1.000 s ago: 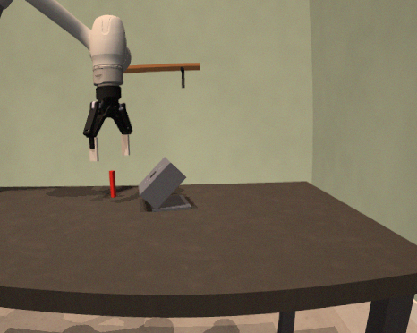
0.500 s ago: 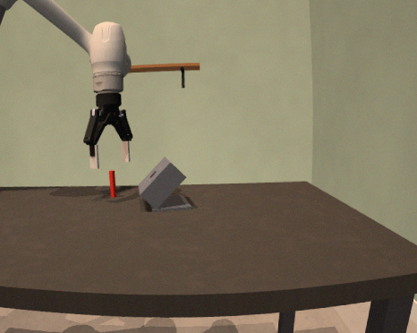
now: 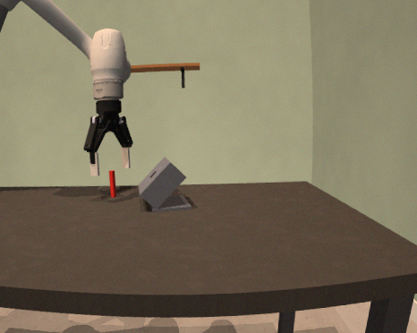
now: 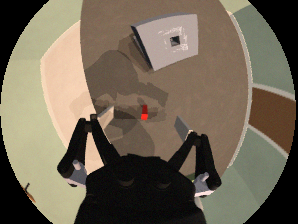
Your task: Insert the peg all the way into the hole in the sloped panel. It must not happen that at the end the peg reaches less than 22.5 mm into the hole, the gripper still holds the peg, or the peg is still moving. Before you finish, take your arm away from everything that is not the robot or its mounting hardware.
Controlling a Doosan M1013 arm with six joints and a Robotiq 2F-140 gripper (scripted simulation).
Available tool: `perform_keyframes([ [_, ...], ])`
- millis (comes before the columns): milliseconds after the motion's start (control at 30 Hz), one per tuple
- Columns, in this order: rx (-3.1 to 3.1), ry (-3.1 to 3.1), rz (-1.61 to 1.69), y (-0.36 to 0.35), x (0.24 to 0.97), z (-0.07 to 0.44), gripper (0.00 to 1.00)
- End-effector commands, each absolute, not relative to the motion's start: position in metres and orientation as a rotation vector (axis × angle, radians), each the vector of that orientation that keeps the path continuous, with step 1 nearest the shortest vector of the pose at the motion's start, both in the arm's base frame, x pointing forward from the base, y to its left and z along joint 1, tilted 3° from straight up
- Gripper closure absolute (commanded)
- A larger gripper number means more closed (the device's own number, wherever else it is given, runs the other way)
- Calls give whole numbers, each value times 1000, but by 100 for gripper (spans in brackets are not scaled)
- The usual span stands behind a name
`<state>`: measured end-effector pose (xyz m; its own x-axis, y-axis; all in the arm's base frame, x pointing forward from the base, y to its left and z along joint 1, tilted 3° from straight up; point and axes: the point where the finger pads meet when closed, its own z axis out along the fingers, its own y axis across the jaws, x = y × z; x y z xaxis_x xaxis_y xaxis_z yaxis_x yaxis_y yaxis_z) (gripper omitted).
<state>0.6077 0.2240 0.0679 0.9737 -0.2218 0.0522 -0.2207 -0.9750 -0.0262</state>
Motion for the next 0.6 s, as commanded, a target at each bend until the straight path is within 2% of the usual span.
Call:
perform_keyframes([
  [0,-3099,349,-84,227,607,62,0],
  [400,-3099,349,-84,228,607,51,0],
  [567,-3101,348,-85,225,608,56,5],
])
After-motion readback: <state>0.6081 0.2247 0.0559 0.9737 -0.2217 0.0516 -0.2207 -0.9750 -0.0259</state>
